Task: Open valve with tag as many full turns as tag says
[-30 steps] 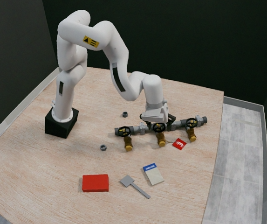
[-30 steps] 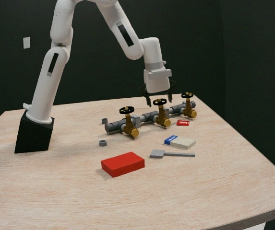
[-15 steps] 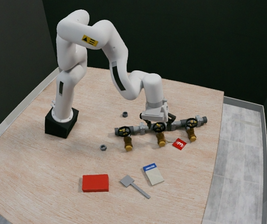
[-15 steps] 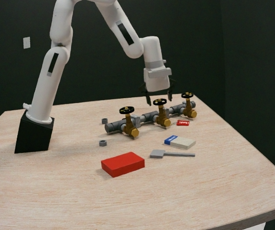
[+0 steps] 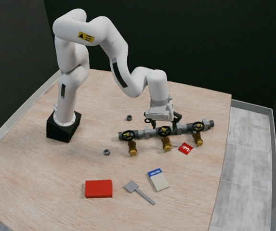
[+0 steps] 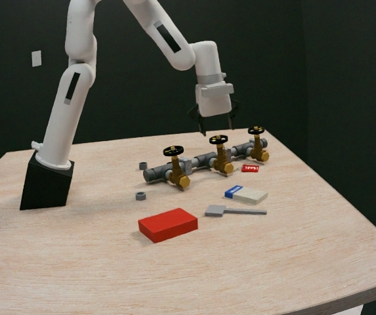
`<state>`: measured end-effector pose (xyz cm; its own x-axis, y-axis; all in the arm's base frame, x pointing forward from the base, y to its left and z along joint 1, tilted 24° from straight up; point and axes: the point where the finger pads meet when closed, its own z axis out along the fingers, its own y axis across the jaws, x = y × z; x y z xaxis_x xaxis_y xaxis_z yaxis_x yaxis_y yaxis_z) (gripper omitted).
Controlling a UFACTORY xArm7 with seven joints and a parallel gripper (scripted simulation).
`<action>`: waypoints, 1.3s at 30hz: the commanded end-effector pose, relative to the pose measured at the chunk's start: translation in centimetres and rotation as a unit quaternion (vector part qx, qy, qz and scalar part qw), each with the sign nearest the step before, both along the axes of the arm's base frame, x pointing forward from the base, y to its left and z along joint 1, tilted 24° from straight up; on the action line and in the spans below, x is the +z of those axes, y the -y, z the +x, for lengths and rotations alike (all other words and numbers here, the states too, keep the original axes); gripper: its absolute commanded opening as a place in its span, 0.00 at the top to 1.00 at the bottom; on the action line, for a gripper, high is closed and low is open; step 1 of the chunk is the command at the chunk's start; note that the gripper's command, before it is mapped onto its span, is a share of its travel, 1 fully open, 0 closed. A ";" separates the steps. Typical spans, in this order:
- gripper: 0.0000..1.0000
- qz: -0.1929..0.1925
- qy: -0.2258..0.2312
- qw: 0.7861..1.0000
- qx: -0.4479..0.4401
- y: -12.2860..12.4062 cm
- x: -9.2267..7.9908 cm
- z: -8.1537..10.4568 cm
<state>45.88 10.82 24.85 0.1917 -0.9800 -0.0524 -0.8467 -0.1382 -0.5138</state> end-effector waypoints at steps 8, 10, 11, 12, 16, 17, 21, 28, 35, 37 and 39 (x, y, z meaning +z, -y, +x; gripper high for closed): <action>0.00 0.001 0.001 1.000 0.000 0.3 1.8 -1.0; 0.00 0.001 0.001 1.000 0.000 0.4 2.0 -1.1; 0.00 0.001 0.001 1.000 0.000 0.4 2.1 -1.2; 0.00 0.001 0.001 1.000 0.000 0.4 2.2 -1.2; 0.00 0.001 0.001 1.000 0.000 0.4 2.3 -1.3; 0.00 0.001 0.001 1.000 0.000 0.4 2.3 -1.3; 0.00 0.001 0.001 1.000 0.000 0.4 2.3 -1.3; 0.00 0.001 0.001 1.000 0.000 0.4 2.3 -1.3; 0.00 0.001 0.001 1.000 0.000 0.4 2.3 -1.3; 0.00 0.001 0.001 1.000 0.000 0.4 2.3 -1.3; 0.00 0.001 0.001 1.000 0.000 0.4 2.3 -1.3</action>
